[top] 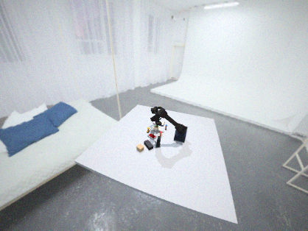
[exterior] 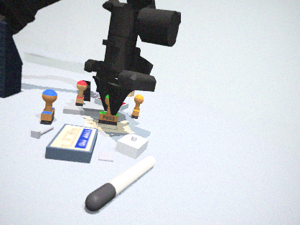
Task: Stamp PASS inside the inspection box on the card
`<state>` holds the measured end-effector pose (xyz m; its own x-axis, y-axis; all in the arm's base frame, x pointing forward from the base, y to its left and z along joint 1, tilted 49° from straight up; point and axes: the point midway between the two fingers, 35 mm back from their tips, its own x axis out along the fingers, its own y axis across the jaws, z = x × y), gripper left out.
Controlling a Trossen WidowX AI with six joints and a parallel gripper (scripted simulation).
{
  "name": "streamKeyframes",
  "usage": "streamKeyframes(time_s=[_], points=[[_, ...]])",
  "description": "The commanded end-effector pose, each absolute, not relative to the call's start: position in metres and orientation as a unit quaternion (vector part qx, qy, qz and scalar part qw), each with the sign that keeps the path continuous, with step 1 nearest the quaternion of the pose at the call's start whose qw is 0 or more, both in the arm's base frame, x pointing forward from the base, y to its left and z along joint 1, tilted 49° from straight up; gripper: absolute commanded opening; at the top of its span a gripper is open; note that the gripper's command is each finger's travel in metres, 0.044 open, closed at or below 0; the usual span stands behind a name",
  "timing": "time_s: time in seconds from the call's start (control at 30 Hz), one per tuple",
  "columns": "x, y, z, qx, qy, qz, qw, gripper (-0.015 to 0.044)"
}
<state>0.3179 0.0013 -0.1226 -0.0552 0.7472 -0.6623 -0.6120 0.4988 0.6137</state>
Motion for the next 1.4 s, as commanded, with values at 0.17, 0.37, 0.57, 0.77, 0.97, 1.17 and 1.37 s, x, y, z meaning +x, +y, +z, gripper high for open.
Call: streamKeyframes(time_s=[0.17,0.37,0.57,0.77,0.97,1.17,1.37], points=[[0.3171,0.0059,-0.1258,0.067,0.529,0.496,0.685,0.0000],[0.3170,0.0064,-0.1262,0.067,0.529,0.496,0.685,0.0000],[0.3169,0.0074,-0.1270,0.067,0.529,0.496,0.685,0.0000],[0.3168,0.0084,-0.1279,0.067,0.529,0.496,0.685,0.0000],[0.3167,0.0093,-0.1286,0.067,0.529,0.496,0.685,0.0000],[0.3167,0.0093,-0.1286,0.067,0.529,0.496,0.685,0.0000],[0.3166,0.0097,-0.1290,0.067,0.529,0.496,0.685,0.0000]])
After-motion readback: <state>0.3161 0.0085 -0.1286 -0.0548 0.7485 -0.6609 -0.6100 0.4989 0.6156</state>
